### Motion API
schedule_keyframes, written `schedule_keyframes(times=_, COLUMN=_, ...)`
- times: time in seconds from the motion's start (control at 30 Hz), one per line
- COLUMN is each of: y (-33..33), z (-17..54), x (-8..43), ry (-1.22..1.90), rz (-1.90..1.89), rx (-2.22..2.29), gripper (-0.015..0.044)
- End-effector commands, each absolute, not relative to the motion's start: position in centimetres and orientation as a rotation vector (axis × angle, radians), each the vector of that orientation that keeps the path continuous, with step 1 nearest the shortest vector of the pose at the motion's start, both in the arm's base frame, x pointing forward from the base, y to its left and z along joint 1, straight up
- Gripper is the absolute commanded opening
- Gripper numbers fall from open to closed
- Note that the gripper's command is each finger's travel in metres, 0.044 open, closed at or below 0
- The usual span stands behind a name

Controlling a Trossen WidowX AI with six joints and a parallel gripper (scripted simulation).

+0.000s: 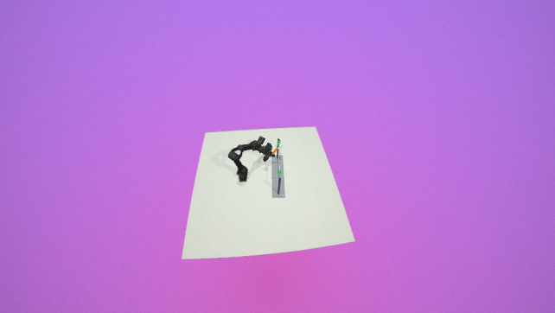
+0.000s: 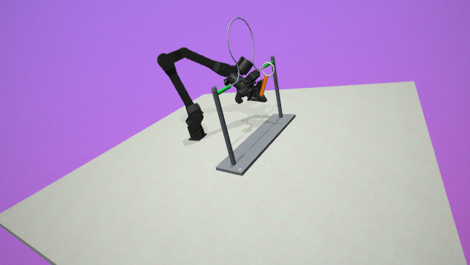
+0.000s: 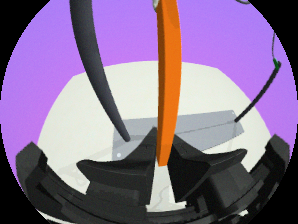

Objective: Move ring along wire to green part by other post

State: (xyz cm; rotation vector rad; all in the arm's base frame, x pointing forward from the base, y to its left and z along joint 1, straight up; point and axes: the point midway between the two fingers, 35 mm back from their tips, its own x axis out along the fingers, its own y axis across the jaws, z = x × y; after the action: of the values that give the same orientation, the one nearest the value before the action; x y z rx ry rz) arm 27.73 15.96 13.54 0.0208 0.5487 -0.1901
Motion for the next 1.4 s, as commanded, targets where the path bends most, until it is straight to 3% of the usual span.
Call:
schedule_keyframes(times=0.0, y=15.9, z=13.4, x=27.7, ry=0.549, rz=-0.194, rx=0.022, gripper=-0.0150)
schedule_keyframes(times=0.17, y=15.9, z=13.4, x=27.7, ry=0.549, rz=-0.194, rx=0.022, gripper=-0.0150)
schedule_keyframes(times=0.57, y=16.0, z=13.6, x=27.6, ry=0.550, rz=-0.191, rx=0.021, gripper=0.0160)
schedule_keyframes(times=1.0, y=16.8, z=15.9, x=23.6, ry=0.553, rz=-0.193, rx=0.023, gripper=0.0160)
schedule_keyframes(times=1.37, y=16.8, z=16.0, x=23.5, ry=0.552, rz=-0.193, rx=0.022, gripper=0.0160)
